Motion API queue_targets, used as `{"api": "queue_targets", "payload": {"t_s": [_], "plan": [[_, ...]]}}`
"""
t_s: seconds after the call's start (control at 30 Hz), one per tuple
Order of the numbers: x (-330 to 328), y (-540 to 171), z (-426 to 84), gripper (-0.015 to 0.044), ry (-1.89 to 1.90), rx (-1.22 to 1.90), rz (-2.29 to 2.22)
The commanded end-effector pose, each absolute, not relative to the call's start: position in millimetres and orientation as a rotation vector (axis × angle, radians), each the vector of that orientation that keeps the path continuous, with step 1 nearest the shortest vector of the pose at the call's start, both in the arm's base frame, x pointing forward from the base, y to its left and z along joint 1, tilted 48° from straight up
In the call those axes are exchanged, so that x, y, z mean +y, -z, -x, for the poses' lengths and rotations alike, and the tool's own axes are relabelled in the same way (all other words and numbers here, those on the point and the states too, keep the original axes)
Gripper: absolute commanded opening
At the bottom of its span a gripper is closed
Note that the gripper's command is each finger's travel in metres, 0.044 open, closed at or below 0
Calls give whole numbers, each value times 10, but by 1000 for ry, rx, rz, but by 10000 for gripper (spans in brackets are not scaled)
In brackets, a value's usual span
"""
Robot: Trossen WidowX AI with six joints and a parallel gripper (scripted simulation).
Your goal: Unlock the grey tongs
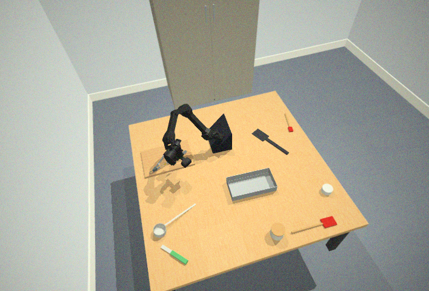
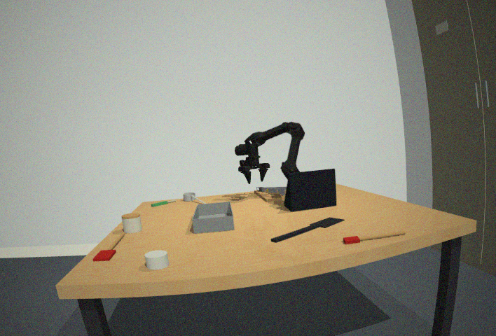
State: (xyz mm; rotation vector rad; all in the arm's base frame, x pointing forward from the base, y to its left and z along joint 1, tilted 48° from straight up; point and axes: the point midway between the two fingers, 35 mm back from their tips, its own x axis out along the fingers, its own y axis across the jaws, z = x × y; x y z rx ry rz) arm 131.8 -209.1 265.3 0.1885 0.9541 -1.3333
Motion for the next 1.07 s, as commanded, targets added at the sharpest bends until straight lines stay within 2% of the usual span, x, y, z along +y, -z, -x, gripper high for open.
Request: {"api": "queue_targets", "payload": {"t_s": [0.0, 1.03], "plan": [[-1943, -2855, -1325, 440, 1331, 940, -191], [-1893, -2909, -1315, 440, 1329, 939, -191]]}}
